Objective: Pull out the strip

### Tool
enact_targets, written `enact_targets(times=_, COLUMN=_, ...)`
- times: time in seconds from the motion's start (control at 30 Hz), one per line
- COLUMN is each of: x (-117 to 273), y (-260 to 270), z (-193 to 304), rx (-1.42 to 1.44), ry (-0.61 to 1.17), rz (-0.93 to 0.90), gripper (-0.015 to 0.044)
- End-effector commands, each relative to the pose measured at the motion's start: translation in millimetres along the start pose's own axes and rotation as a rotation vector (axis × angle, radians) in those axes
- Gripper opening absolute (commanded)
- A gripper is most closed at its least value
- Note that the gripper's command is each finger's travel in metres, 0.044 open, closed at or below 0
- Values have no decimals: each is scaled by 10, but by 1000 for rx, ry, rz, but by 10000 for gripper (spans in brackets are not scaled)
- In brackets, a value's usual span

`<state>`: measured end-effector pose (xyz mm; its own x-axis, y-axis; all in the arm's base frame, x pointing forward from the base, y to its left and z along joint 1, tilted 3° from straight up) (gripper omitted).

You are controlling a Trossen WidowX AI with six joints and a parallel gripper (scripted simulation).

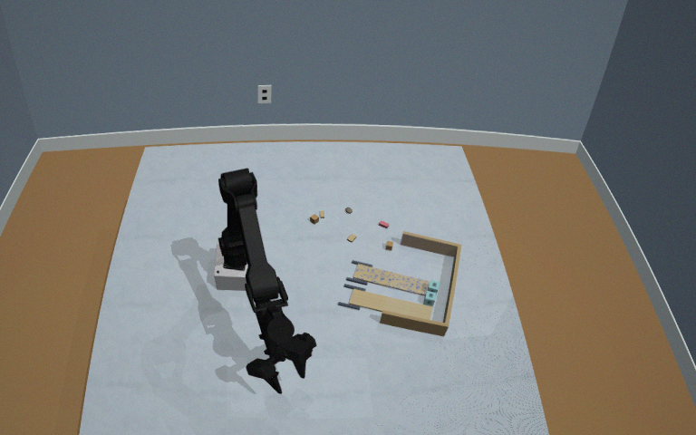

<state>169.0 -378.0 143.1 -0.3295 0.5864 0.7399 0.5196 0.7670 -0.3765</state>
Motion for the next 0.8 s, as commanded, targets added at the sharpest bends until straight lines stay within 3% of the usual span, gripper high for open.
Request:
enact_targets(times=0.0, x=5, y=12, z=-8, rx=2, ry=-2, rz=-1, gripper=400)
enact_targets(times=0.13, x=126, y=296, z=-193, rx=38, ry=-42, rz=-34, gripper=400)
enact_targets(times=0.43, x=815, y=1582, z=-652, rx=163, ry=-230, rz=-203, gripper=400)
enact_targets(times=0.77, x=1750, y=2804, z=-479, rx=238, ry=-428, rz=-457, gripper=400)
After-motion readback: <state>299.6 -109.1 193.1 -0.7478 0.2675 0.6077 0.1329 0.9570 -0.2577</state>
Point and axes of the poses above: the point midway between the two fingers, 35 mm back from their tips, its own x axis back along the fingers, its own y axis across the jaws, z = x × y, the point moved 4 cm from there along x, back along the fingers, and after that the axes turned 7 degrees about x, right-handed, at the moved point
